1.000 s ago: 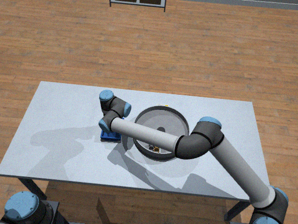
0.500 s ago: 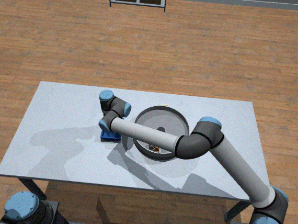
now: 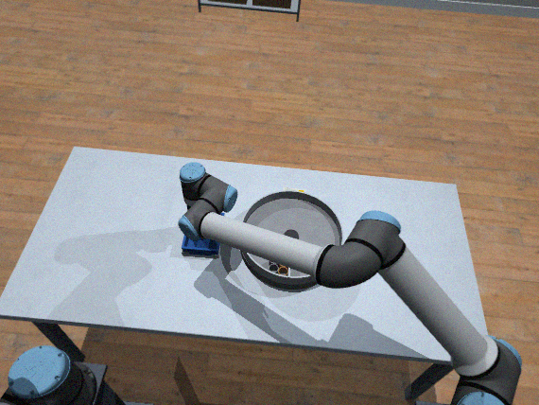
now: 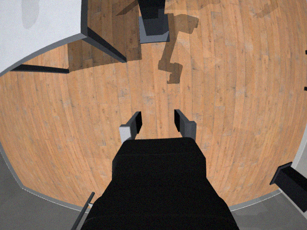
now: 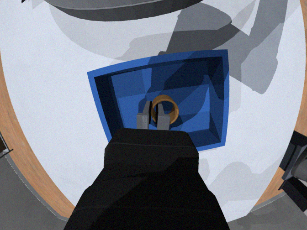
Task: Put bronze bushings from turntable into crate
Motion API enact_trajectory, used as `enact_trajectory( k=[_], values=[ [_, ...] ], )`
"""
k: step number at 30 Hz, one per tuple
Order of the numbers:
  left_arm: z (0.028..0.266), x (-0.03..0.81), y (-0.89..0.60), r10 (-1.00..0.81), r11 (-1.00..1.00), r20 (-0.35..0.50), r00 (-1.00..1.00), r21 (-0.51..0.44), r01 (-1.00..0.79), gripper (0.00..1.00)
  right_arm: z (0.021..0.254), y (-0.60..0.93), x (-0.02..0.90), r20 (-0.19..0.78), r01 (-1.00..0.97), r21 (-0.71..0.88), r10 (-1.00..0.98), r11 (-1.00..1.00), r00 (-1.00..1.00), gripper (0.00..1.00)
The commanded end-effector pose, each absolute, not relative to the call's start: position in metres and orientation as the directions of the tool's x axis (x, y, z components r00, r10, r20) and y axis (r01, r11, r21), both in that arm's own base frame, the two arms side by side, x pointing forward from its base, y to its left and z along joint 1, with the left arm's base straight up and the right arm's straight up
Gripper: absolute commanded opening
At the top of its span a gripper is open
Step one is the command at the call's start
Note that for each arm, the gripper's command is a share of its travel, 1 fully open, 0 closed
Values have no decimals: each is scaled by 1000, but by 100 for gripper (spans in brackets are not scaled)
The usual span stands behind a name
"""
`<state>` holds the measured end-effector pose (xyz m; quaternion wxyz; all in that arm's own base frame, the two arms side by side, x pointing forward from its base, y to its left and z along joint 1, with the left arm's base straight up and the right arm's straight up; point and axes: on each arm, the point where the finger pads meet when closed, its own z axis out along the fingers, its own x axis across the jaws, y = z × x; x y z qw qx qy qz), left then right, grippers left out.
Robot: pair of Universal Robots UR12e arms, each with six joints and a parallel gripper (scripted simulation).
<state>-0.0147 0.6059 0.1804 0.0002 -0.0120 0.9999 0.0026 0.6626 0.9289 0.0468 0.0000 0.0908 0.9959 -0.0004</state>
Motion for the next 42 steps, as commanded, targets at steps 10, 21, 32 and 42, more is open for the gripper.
enact_trajectory(
  k=[10,21,32,42],
  values=[
    [177,-16,604,-27,1000,0,-1000,0,-27,100,42,931,660,0,180,0,180,984,-984,0],
    [177,-16,604,-27,1000,0,-1000,0,-27,100,43,931,660,0,180,2,180,984,-984,0],
    [177,-16,604,-27,1000,0,-1000,0,-27,100,43,931,660,0,180,2,180,984,-984,0],
    [177,-16,604,-27,1000,0,-1000,0,-27,100,43,931,660,0,180,2,180,984,-984,0]
  ],
)
